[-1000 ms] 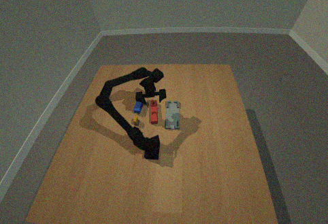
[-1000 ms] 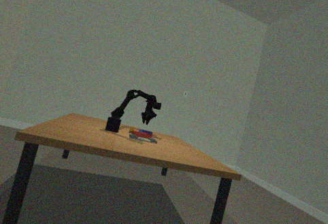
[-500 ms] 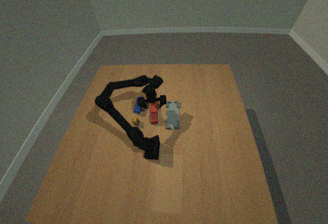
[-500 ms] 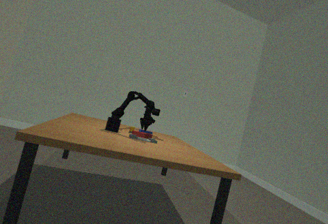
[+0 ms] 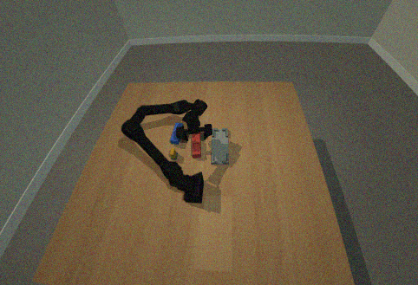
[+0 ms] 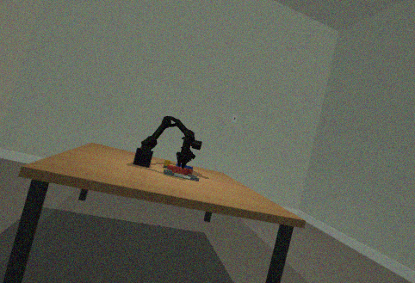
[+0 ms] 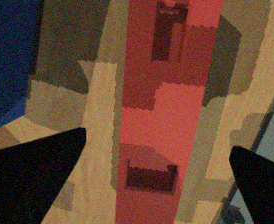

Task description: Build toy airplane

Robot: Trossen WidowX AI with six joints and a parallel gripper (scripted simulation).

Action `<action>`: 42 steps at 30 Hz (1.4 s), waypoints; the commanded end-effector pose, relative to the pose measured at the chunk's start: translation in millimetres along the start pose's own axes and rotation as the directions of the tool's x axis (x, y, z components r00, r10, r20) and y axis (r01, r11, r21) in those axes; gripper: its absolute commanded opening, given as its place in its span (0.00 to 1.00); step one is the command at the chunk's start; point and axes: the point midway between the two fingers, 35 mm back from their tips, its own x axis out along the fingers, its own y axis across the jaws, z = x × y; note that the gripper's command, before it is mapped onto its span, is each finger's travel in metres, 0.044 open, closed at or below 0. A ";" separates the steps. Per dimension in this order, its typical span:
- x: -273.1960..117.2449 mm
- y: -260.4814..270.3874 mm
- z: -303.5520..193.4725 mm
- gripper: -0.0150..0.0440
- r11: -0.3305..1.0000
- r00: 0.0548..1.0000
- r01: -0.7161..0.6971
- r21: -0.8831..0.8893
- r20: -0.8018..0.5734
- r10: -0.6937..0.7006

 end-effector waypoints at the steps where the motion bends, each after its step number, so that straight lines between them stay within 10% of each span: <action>1: 6.9 0.1 -0.2 1.00 1.000 1.000 -0.006 0.006 0.002 0.006; 19: 33.1 1.4 -1.2 1.00 1.000 1.000 -0.009 0.006 0.002 0.009; 28: 33.1 1.4 -1.2 0.60 1.000 1.000 -0.009 0.006 0.002 0.009; 42: 20.2 -0.7 1.6 0.25 1.000 1.000 -0.004 0.006 0.003 0.004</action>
